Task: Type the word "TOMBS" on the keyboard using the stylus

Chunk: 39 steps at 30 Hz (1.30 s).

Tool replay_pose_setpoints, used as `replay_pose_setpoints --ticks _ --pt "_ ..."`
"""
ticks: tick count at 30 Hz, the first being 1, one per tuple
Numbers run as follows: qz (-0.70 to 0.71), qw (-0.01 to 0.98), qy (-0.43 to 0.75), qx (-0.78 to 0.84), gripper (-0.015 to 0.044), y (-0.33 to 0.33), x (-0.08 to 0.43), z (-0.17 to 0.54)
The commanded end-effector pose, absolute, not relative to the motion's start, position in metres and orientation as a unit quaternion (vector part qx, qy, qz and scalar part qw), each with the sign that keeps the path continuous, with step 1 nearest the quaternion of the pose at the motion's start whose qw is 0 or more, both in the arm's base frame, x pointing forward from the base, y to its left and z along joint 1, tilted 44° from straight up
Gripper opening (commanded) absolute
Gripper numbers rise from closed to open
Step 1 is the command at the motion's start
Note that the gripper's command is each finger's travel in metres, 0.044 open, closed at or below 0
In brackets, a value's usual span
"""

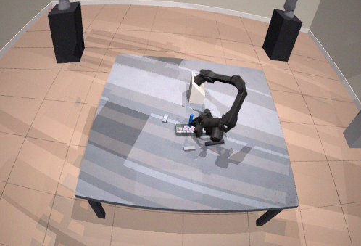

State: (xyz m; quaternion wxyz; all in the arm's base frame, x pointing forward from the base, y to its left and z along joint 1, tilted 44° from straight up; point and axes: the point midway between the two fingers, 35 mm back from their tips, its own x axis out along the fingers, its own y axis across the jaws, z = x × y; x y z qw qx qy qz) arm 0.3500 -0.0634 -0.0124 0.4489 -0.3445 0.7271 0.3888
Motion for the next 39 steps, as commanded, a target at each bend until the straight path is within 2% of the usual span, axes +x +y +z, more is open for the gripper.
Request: replay_pose_setpoints --ticks 1,15,18,19,39 --pt "0.39 0.443 0.731 -0.343 0.0 -0.078 0.346 -0.024" --pt "0.39 0.443 0.73 -0.343 0.0 -0.064 0.349 -0.037" --pt "0.39 0.443 0.73 -0.343 0.0079 -0.064 0.349 -0.039" --pt "0.39 0.443 0.73 -0.343 0.0081 -0.064 0.349 -0.039" --pt "0.391 0.443 0.73 -0.343 0.0081 -0.06 0.349 -0.042"
